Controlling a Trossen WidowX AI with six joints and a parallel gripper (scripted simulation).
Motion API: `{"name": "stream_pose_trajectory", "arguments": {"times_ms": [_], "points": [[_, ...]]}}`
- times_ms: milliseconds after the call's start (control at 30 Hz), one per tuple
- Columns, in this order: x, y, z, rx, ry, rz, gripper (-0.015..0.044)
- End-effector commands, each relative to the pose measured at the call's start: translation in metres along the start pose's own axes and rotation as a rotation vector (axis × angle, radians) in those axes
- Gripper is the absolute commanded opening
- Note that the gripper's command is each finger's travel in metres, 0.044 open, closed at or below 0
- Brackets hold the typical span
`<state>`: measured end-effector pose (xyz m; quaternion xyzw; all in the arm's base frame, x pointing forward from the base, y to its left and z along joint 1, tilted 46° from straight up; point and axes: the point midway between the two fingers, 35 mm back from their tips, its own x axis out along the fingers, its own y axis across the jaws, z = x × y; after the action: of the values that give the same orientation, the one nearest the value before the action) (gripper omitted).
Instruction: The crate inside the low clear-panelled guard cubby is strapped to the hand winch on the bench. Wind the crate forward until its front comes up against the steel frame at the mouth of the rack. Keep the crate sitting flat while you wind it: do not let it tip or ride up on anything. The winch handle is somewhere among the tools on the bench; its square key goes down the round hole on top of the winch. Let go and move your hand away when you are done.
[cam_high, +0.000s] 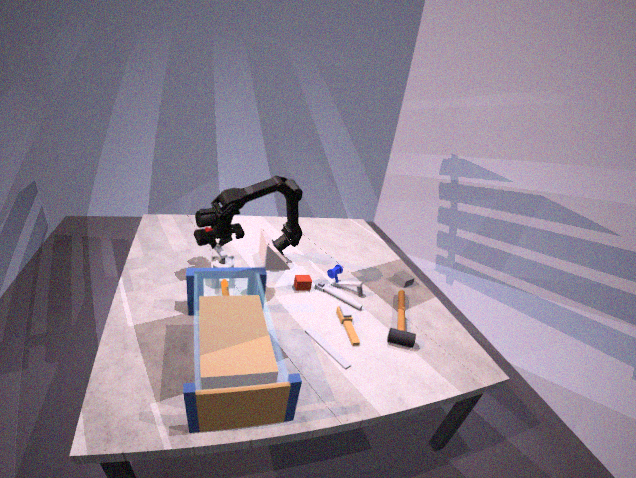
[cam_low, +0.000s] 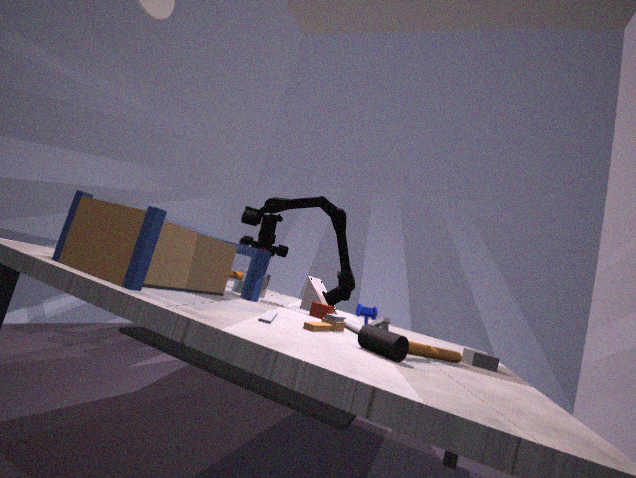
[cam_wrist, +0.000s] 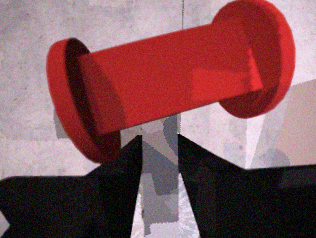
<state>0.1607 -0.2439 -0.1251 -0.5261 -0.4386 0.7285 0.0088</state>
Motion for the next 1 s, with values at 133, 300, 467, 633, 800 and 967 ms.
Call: {"name": "stream_pose_trajectory", "arguments": {"times_ms": [133,300,467,633,800,967], "points": [[0.0013,0.0002,-0.001,0.005,0.003,0.0,0.0],[0.0022,0.0002,-0.0014,0.005,0.003,0.0,0.0],[0.0029,0.0002,-0.0018,0.005,0.003,0.0,0.0],[0.0036,0.0001,-0.0021,0.005,0.003,0.001,0.0],[0.0043,0.0001,-0.0024,0.005,0.003,0.001,0.0],[0.0051,0.0001,-0.0028,0.005,0.003,0.001,0.0]]}}
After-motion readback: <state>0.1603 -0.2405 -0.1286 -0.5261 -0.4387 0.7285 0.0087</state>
